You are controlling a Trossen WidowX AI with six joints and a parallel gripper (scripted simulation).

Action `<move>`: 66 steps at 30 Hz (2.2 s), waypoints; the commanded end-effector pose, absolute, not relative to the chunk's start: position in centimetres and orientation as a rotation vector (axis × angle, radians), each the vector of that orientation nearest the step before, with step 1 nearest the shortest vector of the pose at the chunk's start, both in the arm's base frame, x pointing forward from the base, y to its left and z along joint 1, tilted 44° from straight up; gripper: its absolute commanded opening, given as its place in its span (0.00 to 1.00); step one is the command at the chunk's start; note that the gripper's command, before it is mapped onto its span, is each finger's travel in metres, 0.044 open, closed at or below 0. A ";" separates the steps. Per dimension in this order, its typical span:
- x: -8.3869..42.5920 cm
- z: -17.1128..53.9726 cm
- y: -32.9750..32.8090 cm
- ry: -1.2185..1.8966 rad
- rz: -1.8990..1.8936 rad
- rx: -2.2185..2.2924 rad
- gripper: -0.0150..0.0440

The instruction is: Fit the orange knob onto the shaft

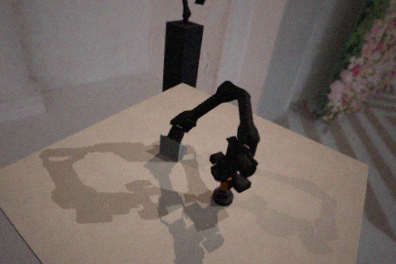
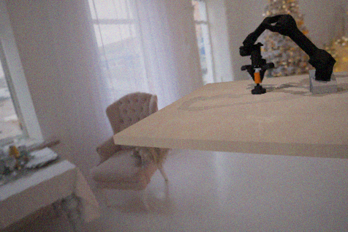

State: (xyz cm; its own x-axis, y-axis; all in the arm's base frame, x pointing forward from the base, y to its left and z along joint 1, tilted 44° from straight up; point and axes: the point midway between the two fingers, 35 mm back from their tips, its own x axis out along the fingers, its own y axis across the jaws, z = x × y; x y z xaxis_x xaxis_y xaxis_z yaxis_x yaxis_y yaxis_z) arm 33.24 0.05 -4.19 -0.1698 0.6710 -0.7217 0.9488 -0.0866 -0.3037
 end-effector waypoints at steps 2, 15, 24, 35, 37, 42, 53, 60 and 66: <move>33.2 -4.3 0.0 1.838 -1.165 1.775 0.25; 33.5 -4.2 0.0 1.838 -1.165 1.775 0.25; 33.8 -4.3 0.1 1.838 -1.164 1.775 0.25; 33.7 -4.5 0.3 1.838 -1.164 1.776 0.25; 33.7 -4.5 0.3 1.838 -1.164 1.776 0.25; 33.6 -4.3 0.1 1.838 -1.164 1.775 0.25; 33.2 -4.1 -0.1 1.775 -1.390 1.879 0.25; 33.3 -4.3 0.0 1.771 -1.402 1.884 0.25; 33.4 -4.3 0.1 1.771 -1.402 1.884 0.25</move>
State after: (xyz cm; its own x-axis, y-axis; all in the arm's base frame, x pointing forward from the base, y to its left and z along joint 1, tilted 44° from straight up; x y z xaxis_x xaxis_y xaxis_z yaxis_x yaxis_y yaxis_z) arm 33.26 0.14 -4.38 -0.1708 0.6706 -0.7219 0.8602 -0.2558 -0.4411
